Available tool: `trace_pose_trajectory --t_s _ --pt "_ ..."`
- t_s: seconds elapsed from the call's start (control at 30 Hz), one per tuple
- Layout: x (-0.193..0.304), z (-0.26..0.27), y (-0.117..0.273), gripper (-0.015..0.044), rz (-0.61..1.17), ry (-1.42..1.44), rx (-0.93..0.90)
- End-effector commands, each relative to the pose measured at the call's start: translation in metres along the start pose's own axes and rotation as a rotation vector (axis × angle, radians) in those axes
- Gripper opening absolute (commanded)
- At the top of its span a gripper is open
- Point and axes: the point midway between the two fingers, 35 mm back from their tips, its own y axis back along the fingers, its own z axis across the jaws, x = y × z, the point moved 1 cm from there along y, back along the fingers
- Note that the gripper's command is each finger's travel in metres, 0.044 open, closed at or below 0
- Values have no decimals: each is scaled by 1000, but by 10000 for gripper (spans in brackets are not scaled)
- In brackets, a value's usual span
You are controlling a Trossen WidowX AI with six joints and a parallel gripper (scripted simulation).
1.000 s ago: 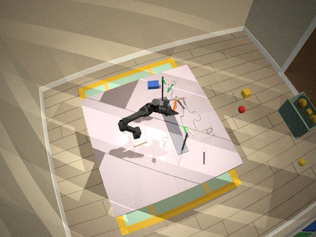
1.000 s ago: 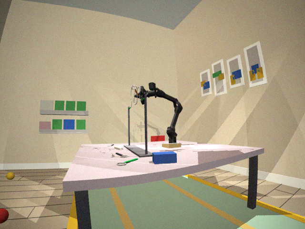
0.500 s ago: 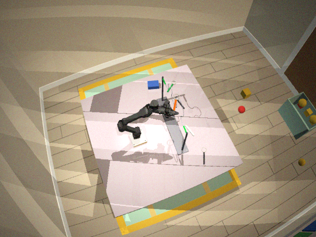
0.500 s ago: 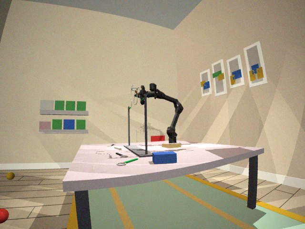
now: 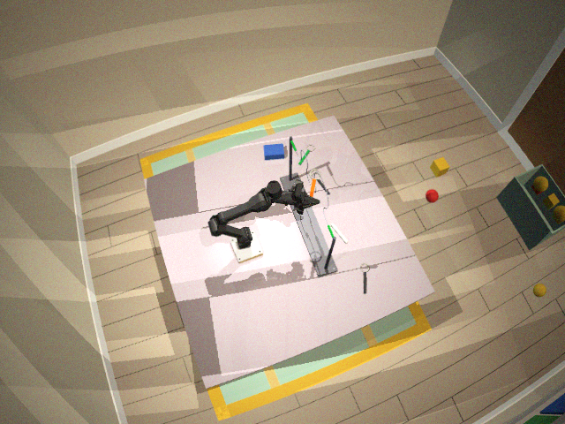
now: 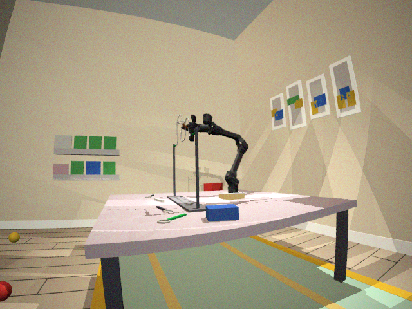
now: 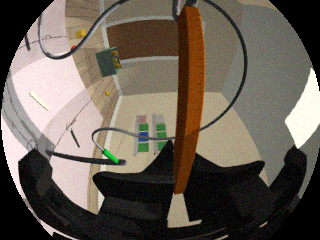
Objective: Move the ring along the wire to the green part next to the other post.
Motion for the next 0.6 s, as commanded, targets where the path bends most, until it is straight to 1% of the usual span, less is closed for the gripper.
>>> trace_pose_trajectory --t_s 0.0,0.57 --pt "1 -2 2 -150 -7 37 28" --pt "1 -8 2 -150 -29 221 133"
